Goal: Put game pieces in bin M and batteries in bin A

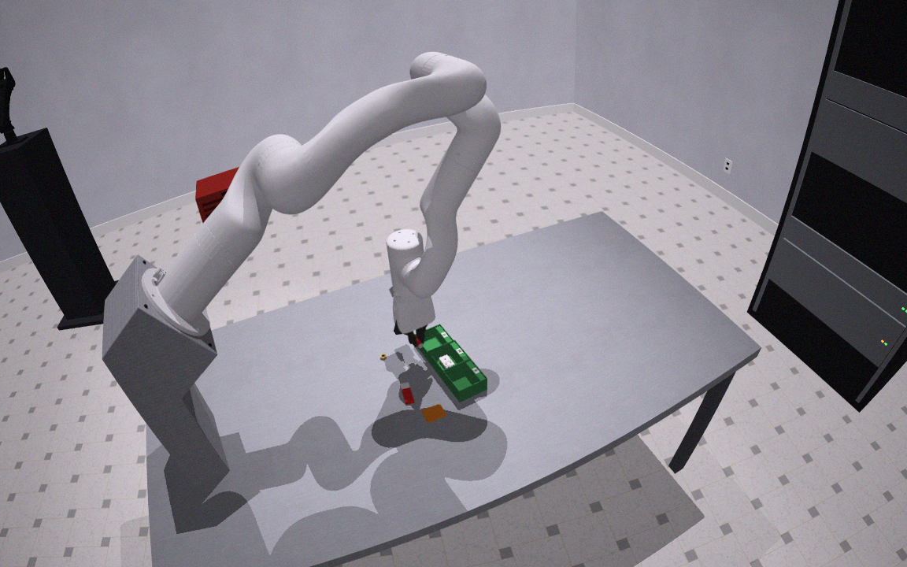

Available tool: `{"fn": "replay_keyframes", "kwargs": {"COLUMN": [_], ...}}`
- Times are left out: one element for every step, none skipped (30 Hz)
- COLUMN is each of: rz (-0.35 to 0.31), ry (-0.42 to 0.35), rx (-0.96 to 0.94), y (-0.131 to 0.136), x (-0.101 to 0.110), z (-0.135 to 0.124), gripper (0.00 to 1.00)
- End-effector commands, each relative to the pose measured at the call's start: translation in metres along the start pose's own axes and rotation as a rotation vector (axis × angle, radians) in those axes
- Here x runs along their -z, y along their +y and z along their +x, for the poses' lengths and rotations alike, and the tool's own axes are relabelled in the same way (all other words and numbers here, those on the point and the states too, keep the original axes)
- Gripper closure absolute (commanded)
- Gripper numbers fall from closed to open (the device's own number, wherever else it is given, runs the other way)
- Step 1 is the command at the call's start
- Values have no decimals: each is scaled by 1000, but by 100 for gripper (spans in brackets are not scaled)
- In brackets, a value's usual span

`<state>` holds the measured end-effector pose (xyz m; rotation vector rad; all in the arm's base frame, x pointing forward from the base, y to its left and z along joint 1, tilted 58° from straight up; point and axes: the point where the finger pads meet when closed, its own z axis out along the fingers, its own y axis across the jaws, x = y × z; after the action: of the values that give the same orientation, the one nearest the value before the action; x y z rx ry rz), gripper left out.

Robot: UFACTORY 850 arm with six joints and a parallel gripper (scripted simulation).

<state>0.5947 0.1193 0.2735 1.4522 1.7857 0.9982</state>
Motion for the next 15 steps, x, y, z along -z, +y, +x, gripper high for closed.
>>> {"fn": "replay_keyframes", "kwargs": {"rz": [4,4,4,4,4,4,4,4,4,4,4,4,4,4,4], "ry": [0,0,0,0,0,0,0,0,0,0,0,0,0,0,0], "rx": [-25,-25,-25,-25,-25,-25,-25,-25,-25,-25,-25,-25,-25,-25,-25], "y": [26,32,38,43,49,55,55,55,56,56,56,56,56,56,56], "x": [-1,-1,-1,-1,-1,-1,-1,-1,-1,-1,-1,-1,-1,-1,-1], "z": [8,10,12,14,16,18,18,18,18,19,19,19,19,19,18], "gripper": [100,100,100,100,100,100,100,100,100,100,100,100,100,100,100]}}
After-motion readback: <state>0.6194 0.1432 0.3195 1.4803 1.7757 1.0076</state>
